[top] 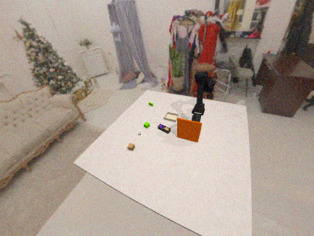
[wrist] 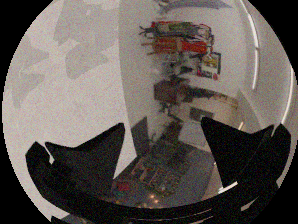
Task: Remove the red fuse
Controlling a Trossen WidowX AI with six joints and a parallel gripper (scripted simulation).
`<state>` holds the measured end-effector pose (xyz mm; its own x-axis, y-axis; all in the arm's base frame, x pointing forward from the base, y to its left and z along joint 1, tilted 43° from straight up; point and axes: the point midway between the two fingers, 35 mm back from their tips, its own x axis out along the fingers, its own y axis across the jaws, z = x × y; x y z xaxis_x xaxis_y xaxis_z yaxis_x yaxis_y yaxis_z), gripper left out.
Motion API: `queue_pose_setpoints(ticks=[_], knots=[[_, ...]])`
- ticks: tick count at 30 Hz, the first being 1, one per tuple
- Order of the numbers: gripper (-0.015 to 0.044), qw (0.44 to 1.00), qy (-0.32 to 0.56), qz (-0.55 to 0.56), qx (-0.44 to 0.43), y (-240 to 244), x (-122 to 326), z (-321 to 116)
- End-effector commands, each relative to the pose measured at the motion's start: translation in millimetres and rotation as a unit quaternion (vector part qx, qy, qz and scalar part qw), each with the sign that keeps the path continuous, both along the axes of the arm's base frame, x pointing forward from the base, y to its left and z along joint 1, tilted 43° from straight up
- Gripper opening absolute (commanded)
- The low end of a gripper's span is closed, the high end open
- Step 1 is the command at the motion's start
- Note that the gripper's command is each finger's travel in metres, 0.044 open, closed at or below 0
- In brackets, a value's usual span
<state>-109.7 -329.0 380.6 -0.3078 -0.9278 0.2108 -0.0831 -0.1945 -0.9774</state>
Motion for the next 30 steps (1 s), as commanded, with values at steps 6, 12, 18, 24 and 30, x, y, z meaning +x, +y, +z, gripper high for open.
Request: queue_pose_setpoints(ticks=[6, 12, 18, 24, 30], knots=[[0.0242, 0.99, -0.113, 0.089, 0.01, -25.4, 47.8, -20.3], [0.0085, 0.946, -0.279, 0.151, 0.062, -52.8, 105.9, -62.9], [0.0074, 0.857, -0.456, 0.184, 0.152, -62.6, 194.3, -122.3], [0.0074, 0.756, -0.587, 0.157, 0.246, -40.7, 282.7, -184.3], [0.0074, 0.672, -0.664, 0.091, 0.315, 5.7, 353.6, -240.0]])
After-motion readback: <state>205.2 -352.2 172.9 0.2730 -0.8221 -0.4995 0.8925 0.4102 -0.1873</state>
